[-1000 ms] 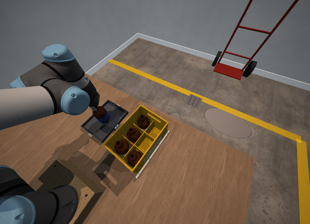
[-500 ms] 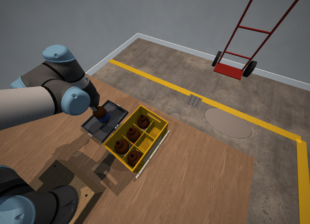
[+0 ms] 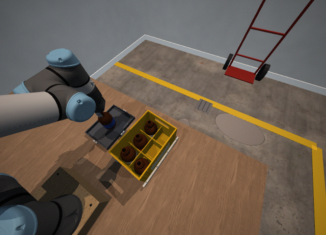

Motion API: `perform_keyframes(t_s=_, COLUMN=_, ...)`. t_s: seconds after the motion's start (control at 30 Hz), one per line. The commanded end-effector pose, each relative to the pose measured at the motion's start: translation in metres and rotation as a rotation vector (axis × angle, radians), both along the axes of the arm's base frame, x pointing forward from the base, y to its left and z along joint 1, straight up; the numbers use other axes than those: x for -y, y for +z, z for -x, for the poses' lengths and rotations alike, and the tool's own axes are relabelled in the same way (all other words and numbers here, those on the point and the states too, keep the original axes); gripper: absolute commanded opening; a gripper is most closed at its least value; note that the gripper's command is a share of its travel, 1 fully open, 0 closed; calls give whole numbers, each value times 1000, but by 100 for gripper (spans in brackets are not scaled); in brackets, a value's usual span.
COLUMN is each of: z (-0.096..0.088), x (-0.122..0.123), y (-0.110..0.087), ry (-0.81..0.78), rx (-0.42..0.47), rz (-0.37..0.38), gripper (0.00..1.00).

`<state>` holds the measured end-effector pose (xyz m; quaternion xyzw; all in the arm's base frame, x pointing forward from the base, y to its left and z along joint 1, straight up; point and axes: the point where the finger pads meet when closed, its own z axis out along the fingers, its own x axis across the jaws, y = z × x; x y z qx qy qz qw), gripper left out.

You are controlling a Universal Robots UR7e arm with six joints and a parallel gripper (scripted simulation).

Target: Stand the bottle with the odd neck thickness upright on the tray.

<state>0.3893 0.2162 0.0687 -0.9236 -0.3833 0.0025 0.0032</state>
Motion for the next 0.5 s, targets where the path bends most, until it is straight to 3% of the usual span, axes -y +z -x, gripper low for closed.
perform_keyframes(t_s=0.0, z=0, x=0, y=-1, ry=0, rx=2, rz=0, gripper=0)
perform_keyframes(t_s=0.47, z=0, x=0, y=-7, ry=0, rx=2, rz=0, gripper=0)
